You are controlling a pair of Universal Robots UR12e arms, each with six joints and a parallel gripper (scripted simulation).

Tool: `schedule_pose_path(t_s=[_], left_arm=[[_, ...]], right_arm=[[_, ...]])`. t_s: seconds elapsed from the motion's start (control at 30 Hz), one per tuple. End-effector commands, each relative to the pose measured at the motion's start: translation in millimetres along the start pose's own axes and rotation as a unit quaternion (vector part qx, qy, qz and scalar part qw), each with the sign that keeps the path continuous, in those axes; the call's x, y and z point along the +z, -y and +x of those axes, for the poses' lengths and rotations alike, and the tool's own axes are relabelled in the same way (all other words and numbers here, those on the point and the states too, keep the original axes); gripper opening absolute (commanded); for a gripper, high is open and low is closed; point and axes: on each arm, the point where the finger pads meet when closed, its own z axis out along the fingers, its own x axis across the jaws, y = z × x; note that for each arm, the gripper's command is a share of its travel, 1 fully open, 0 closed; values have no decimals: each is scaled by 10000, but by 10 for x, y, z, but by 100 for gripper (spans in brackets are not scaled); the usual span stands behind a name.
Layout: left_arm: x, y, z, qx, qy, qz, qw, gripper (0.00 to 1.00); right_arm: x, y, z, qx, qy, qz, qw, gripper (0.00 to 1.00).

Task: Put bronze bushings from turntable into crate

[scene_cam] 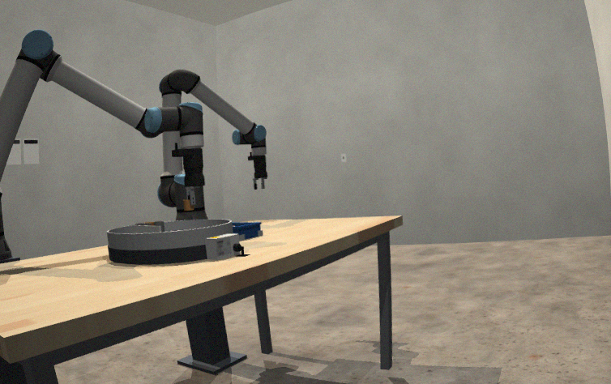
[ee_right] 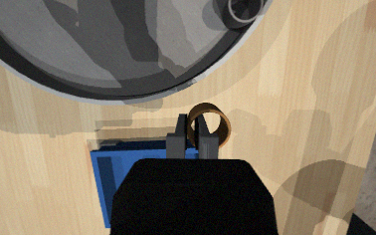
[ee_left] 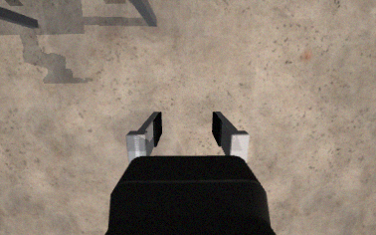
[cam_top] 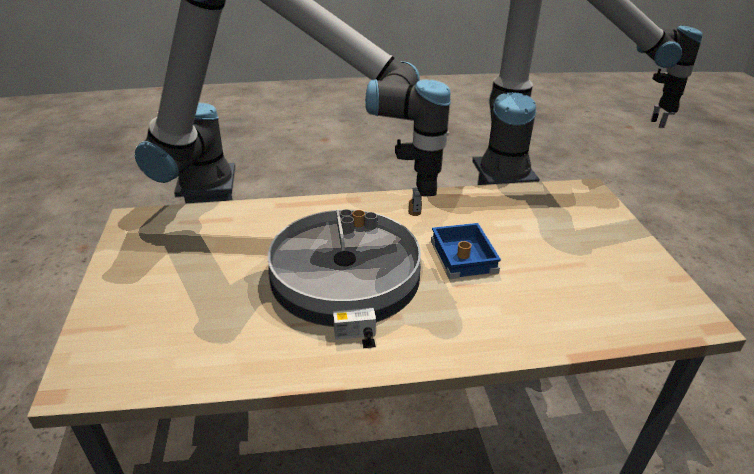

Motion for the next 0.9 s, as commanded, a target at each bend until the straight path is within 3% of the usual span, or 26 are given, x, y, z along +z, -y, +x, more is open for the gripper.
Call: schedule_pose_path(t_s=[0.0, 0.5, 0.87], left_arm=[[3, 16, 19, -5, -5, 5, 10000, 100], [3, 16, 19, -5, -5, 5, 10000, 100], [3, 16, 19, -5, -5, 5, 10000, 100]], right_arm=[[-34, -540, -88, -1, -1, -6, 10000, 0], [-35, -1185, -192, -1, -1, -7, 10000, 0], [-35, -1364, -235, 7, -1, -7, 10000, 0]])
